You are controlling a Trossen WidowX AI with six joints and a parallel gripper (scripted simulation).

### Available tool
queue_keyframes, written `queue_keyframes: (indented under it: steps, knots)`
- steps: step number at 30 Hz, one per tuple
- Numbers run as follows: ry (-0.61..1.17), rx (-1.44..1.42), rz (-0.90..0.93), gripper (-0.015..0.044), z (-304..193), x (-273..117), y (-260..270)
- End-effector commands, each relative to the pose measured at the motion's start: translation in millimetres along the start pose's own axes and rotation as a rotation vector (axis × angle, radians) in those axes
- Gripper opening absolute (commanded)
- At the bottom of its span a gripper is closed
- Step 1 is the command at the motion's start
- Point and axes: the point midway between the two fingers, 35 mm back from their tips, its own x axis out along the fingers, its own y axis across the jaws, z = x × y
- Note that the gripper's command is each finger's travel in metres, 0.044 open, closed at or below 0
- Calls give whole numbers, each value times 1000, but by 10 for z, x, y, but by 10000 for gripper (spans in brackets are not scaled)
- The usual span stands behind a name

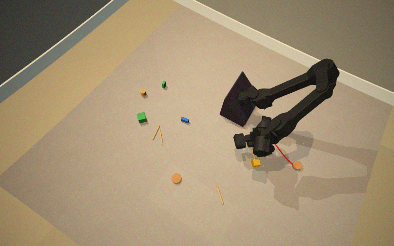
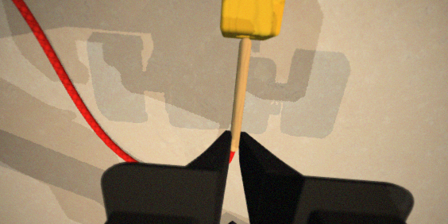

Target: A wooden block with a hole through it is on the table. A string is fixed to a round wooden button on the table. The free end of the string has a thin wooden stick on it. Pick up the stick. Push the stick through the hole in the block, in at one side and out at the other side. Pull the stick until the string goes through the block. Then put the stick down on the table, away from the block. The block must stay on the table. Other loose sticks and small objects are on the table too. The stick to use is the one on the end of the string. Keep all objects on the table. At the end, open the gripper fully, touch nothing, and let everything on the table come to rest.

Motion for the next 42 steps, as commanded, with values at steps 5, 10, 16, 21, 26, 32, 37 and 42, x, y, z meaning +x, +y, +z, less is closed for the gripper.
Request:
queue_keyframes:
  steps: [5,10,16,21,26,32,37,42]
  knots:
    - [4,0,-4,0,89,2,-3]
    - [4,0,-4,0,146,7,-6]
    - [4,0,-4,0,213,10,-8]
    - [4,0,-4,0,269,9,-8]
    - [4,-1,-4,0,324,8,-7]
    - [3,-1,-4,0,391,6,-7]
    - [4,-1,-4,0,447,5,-7]
    - [3,-1,-4,0,504,4,-7]
